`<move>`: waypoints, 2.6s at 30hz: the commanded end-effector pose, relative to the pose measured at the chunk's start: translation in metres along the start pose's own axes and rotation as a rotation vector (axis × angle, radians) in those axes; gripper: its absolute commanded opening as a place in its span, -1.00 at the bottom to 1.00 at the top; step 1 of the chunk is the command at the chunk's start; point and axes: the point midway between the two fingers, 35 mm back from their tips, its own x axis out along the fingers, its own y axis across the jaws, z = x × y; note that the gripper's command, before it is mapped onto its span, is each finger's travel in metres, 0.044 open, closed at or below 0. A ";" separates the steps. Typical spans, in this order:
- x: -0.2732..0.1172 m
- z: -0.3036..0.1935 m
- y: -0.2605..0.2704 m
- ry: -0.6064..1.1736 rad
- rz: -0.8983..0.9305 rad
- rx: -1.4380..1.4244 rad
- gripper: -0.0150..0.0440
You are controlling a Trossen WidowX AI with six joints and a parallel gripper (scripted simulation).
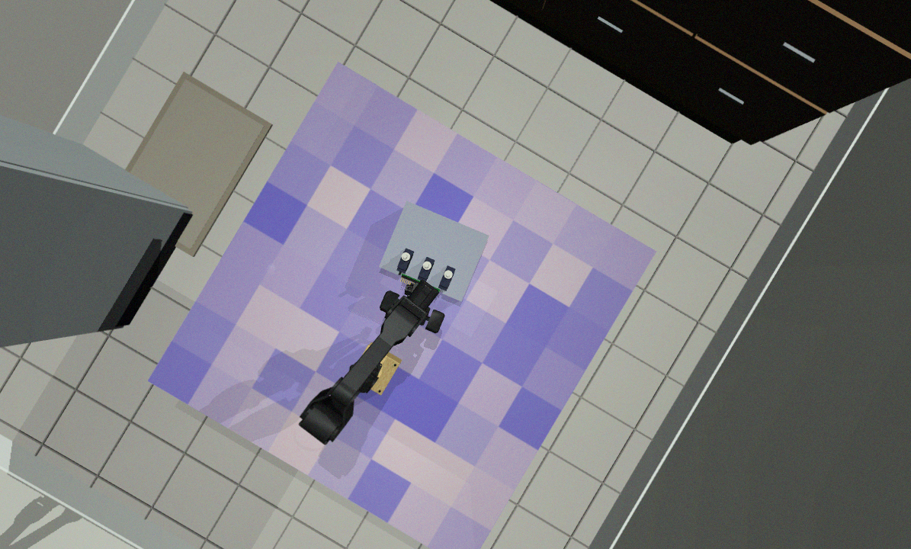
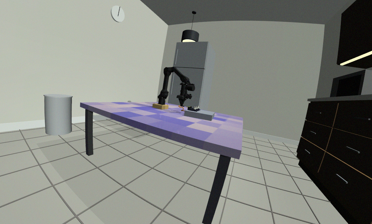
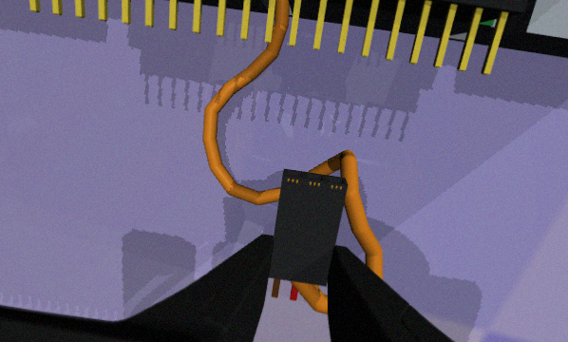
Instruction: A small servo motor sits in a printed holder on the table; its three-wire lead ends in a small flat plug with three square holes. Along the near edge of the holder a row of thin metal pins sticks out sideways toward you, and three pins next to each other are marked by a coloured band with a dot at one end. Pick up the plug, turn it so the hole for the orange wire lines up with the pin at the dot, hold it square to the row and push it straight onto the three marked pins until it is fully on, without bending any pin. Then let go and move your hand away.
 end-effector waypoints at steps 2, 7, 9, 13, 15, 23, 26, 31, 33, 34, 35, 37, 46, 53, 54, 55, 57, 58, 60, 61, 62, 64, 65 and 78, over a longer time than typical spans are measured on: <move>-0.001 0.016 0.000 -0.006 -0.005 -0.002 -0.49; -0.003 0.029 0.002 -0.008 -0.005 -0.002 -0.49; -0.003 0.030 0.002 -0.008 -0.005 -0.002 -0.49; -0.003 0.034 0.001 -0.008 -0.005 -0.002 -0.49; -0.003 0.035 0.000 -0.008 -0.005 -0.002 -0.49; -0.003 0.033 -0.002 -0.008 -0.005 -0.002 -0.49; -0.002 0.032 -0.002 -0.008 -0.005 -0.002 -0.49; -0.002 0.032 -0.001 -0.008 -0.005 -0.002 -0.49; -0.002 0.033 -0.001 -0.008 -0.005 -0.002 -0.49; -0.002 0.034 -0.001 -0.008 -0.005 -0.002 -0.49; -0.002 0.034 -0.001 -0.008 -0.005 -0.002 -0.49; -0.002 0.035 -0.001 -0.008 -0.005 -0.002 -0.49; -0.002 0.041 0.000 -0.009 -0.005 -0.002 -0.49; -0.003 0.046 0.001 -0.009 -0.005 -0.002 -0.49; -0.003 0.046 0.001 -0.009 -0.005 -0.002 -0.49; -0.003 0.047 0.001 -0.009 -0.005 -0.002 -0.49; -0.003 0.048 0.001 -0.009 -0.005 -0.002 -0.49; -0.003 0.049 0.001 -0.009 -0.005 -0.002 -0.49; -0.003 0.050 0.002 -0.009 -0.005 -0.002 -0.49; -0.003 0.051 0.002 -0.009 -0.005 -0.002 -0.49; -0.003 0.052 0.002 -0.009 -0.005 -0.002 -0.49; -0.004 0.053 0.002 -0.009 -0.005 -0.002 -0.49; -0.004 0.053 0.002 -0.010 -0.005 -0.002 -0.49; -0.013 0.052 -0.001 -0.009 -0.005 -0.002 0.49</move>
